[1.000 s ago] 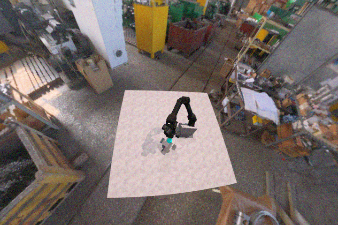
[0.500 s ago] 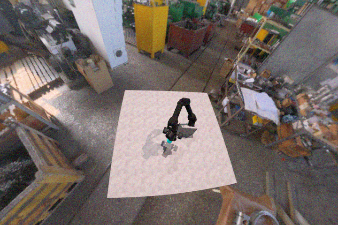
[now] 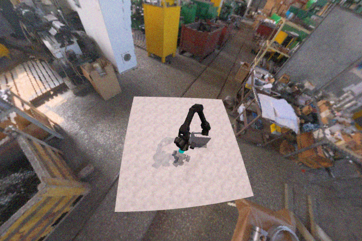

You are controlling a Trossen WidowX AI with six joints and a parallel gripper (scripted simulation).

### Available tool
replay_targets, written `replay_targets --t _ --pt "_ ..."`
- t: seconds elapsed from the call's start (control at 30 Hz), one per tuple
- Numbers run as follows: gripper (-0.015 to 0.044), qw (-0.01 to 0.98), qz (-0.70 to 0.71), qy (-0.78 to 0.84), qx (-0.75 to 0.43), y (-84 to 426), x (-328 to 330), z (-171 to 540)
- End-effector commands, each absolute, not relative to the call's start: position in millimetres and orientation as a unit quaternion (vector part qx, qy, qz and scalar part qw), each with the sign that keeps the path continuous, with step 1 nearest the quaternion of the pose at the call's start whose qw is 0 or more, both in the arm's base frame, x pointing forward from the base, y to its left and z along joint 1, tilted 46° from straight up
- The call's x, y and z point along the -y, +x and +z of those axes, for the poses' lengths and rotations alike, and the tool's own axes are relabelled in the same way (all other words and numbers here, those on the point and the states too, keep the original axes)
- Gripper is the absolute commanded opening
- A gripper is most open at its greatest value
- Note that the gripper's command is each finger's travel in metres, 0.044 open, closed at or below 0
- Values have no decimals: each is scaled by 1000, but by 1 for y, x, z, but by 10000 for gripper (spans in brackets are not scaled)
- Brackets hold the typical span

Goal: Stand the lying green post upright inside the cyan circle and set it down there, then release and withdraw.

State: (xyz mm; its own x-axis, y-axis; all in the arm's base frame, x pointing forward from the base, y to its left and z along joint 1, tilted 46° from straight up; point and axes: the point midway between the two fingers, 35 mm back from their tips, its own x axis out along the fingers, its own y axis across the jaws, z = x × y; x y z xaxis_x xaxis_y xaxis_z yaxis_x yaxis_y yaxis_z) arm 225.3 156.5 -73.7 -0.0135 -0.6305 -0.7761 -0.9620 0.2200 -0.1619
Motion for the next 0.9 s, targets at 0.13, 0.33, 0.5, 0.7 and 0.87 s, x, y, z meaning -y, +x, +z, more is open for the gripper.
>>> replay_targets --t 0.13,0.33,0.5,0.7,0.87 --pt "23 395 236 -568 -682 223 -152 -77" --pt "23 404 251 -554 -683 222 -150 -81" --pt "23 412 263 -542 -684 221 -149 -83" --pt "23 422 278 -528 -683 221 -147 -86" --pt "23 431 291 -516 -681 220 -146 -88"
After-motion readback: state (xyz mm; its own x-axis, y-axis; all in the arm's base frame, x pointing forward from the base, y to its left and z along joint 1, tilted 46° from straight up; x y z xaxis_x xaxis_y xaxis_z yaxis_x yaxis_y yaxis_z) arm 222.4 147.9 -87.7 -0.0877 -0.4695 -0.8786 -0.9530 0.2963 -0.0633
